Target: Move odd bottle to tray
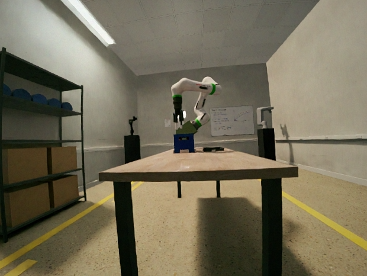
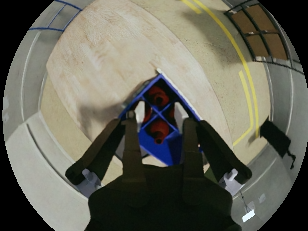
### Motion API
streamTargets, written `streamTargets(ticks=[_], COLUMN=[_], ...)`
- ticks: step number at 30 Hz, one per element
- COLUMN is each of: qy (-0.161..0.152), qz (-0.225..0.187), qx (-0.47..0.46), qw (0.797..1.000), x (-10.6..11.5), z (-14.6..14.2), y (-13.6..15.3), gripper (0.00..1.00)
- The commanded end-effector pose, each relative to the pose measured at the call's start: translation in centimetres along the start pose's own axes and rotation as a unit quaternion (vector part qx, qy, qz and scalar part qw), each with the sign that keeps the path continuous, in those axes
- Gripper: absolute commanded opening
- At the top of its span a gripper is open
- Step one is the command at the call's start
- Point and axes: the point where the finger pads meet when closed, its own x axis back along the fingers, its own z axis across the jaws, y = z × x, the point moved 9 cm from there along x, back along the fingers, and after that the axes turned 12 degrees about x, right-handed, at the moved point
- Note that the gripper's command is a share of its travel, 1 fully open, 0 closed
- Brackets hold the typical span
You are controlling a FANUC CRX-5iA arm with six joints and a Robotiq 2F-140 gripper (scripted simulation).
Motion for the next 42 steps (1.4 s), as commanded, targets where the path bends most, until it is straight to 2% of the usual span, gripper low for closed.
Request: streamTargets(ticks=[1,42], qy=[0.000,0.000], qz=[0.001,0.001], qx=[0.000,0.000], qw=[1.000,1.000], x=[0.10,-0.45], z=[0.01,0.01], y=[-0.03,-0.03], gripper=[0.44,0.44])
